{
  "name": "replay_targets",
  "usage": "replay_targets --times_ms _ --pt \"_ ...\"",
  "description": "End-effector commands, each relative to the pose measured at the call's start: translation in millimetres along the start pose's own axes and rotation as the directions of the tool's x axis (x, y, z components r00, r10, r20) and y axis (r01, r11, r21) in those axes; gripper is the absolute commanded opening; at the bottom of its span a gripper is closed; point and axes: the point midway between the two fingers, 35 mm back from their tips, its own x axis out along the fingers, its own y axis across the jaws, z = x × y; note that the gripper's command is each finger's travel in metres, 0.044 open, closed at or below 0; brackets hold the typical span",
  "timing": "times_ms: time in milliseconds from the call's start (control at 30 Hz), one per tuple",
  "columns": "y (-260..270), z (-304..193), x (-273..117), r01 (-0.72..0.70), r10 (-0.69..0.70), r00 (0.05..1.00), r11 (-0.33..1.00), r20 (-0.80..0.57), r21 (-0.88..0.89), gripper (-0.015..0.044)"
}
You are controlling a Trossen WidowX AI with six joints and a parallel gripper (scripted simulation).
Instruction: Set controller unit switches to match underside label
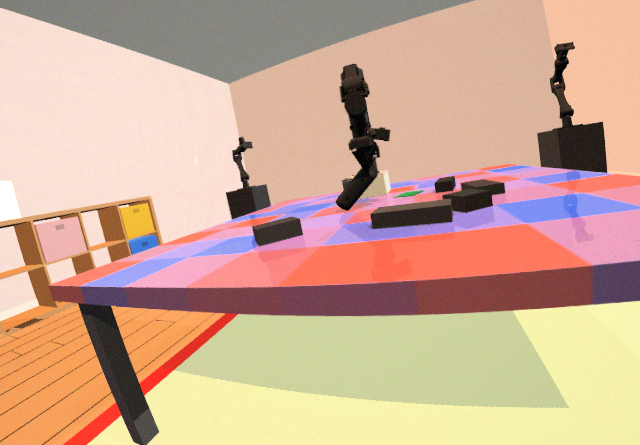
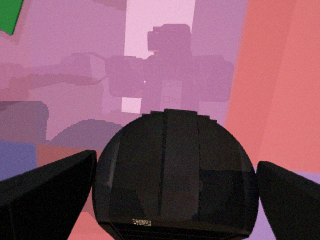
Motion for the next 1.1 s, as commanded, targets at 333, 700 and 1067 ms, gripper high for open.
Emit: replay_targets --times_ms 333,700,1067 --pt "2.0 5.9 10.1 -0.011 0.011 1.0 1.0 -0.007 0.009 0.0338" --pt "2.1 11.9 16.0 -0.011 0.011 1.0 1.0 -0.006 0.009 0.0338" --pt "2.1 17.5 22.4 -0.011 0.011 1.0 1.0 -0.006 0.009 0.0338"
